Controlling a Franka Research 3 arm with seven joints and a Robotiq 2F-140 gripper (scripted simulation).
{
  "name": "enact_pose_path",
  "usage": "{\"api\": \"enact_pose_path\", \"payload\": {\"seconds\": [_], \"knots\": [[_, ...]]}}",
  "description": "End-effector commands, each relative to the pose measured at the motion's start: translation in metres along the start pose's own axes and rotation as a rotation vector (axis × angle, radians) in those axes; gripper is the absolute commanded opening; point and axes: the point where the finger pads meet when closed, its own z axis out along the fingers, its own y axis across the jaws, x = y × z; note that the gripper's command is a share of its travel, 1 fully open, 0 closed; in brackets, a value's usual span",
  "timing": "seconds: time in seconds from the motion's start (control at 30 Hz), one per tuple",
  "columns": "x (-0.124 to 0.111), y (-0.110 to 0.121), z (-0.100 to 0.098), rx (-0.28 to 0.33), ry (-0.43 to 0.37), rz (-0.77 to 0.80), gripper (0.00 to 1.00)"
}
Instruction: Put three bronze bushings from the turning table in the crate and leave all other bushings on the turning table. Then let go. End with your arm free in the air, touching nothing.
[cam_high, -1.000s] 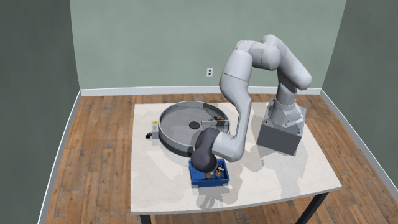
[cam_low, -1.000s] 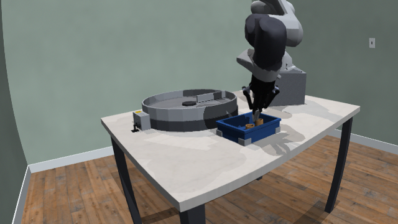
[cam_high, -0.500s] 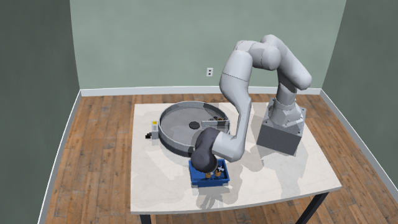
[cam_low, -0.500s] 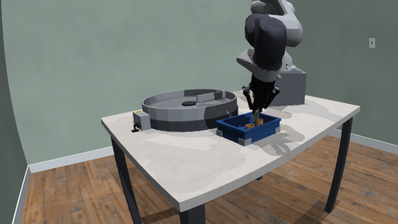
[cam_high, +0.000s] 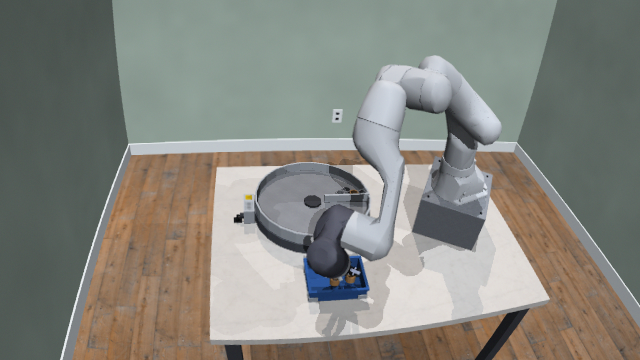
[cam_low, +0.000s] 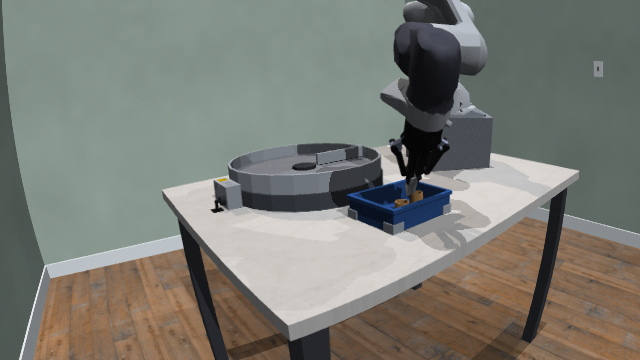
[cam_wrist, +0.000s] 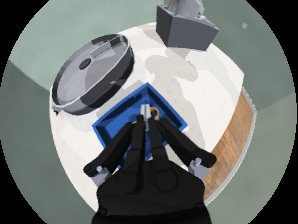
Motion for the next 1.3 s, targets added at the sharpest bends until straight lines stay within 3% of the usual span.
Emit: {"api": "enact_pose_path", "payload": {"seconds": [0.0,1.27], "knots": [[-0.001,-0.0011,-0.0003,0.003,-0.002,0.006,0.0],[-0.0061,-0.0003,0.0043,0.003,-0.002,0.006,0.0]]}}
